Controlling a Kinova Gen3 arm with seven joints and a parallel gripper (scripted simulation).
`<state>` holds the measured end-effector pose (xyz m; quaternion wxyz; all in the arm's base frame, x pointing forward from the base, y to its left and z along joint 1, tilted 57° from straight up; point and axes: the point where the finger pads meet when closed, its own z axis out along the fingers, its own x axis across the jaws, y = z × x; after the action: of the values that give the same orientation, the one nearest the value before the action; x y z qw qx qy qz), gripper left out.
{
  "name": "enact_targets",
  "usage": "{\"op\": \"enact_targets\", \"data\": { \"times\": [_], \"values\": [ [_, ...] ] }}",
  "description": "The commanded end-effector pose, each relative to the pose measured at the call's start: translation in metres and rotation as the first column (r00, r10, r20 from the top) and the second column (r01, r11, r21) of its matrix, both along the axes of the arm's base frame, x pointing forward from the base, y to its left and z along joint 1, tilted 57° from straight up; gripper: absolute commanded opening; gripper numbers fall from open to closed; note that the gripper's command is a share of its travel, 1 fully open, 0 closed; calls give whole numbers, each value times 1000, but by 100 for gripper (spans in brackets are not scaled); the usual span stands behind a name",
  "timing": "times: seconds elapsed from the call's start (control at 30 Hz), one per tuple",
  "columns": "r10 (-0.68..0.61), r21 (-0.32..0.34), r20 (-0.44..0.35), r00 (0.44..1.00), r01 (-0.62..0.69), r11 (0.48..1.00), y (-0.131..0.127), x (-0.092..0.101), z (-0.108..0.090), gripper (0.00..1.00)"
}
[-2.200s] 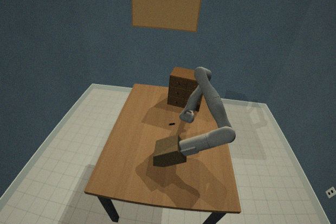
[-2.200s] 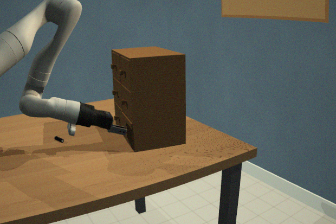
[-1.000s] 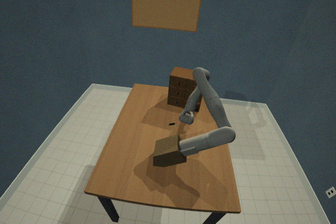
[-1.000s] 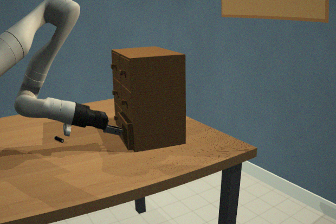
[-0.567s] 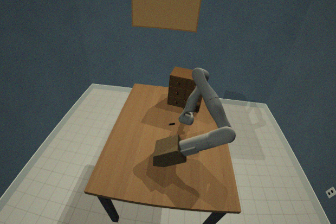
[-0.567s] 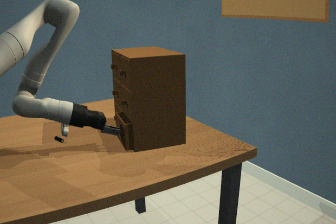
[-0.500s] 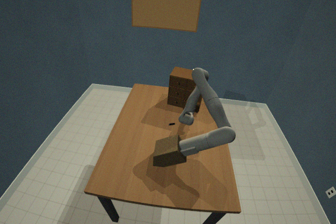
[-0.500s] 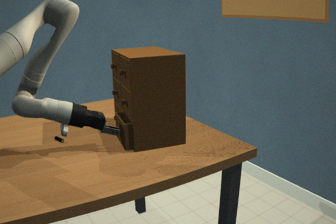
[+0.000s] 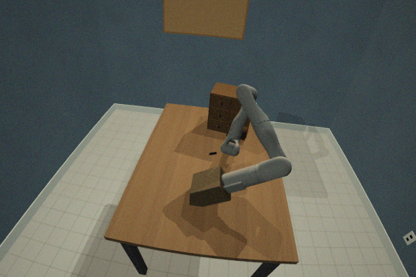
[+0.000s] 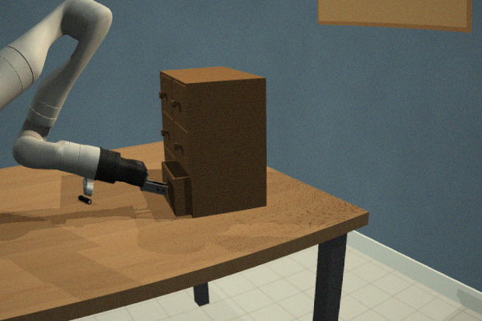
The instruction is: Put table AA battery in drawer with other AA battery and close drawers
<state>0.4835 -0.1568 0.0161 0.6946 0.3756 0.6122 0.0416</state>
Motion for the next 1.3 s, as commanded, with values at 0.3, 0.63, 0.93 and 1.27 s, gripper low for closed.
{"op": "enact_targets", "data": {
  "times": [0.3,0.63,0.93,1.27],
  "values": [
    [1,-1,-4,1000,-1,1000,2,-7,-2,37],
    [1,-1,-4,1000,-1,1000,3,-14,-3,37],
    [1,-1,-4,1000,-1,1000,4,-18,-4,37],
    [1,-1,-4,1000,-1,1000,4,-21,-5,37]
  ]
}}
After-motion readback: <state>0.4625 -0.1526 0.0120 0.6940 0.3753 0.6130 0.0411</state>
